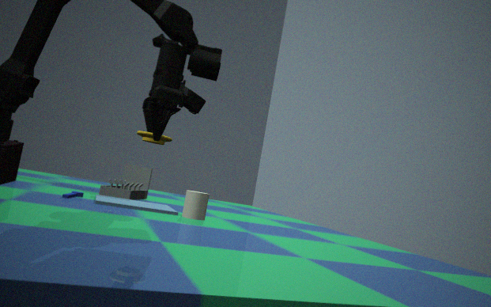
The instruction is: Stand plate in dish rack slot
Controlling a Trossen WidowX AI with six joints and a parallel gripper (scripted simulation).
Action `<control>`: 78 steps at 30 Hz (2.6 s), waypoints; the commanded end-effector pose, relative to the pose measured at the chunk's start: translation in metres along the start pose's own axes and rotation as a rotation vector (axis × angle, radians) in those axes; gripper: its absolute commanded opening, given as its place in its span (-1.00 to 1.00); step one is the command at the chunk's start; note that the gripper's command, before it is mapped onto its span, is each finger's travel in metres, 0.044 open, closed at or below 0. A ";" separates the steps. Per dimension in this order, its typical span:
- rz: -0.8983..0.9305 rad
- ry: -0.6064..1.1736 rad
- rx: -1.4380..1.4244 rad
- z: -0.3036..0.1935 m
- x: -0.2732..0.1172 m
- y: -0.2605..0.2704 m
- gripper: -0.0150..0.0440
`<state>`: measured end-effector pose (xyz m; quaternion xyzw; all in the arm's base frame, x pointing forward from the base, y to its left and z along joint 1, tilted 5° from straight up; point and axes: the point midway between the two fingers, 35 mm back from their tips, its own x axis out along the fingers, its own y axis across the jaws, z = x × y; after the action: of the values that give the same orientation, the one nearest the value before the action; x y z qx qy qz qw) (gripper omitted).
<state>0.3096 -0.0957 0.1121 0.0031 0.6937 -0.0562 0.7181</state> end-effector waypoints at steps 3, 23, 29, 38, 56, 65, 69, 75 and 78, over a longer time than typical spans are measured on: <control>-0.008 -0.022 0.004 -0.001 -0.036 0.000 -0.49; -0.010 -0.020 -0.254 -0.009 -0.045 0.010 -0.49; -0.011 -0.019 -0.461 -0.013 -0.046 0.016 -0.49; -0.013 -0.018 -0.772 -0.021 -0.046 0.025 -0.49; -0.014 -0.017 -1.393 -0.037 -0.046 0.041 -0.49; -0.017 -0.015 -1.704 -0.045 -0.046 0.049 -0.49; -0.018 -0.014 -1.842 -0.049 -0.045 0.052 -0.49; -0.020 -0.012 -2.050 -0.054 -0.045 0.057 -0.49; -0.021 -0.011 -2.153 -0.057 -0.045 0.059 -0.49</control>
<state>0.2600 -0.0307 0.1480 -0.6109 0.4080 0.5609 0.3818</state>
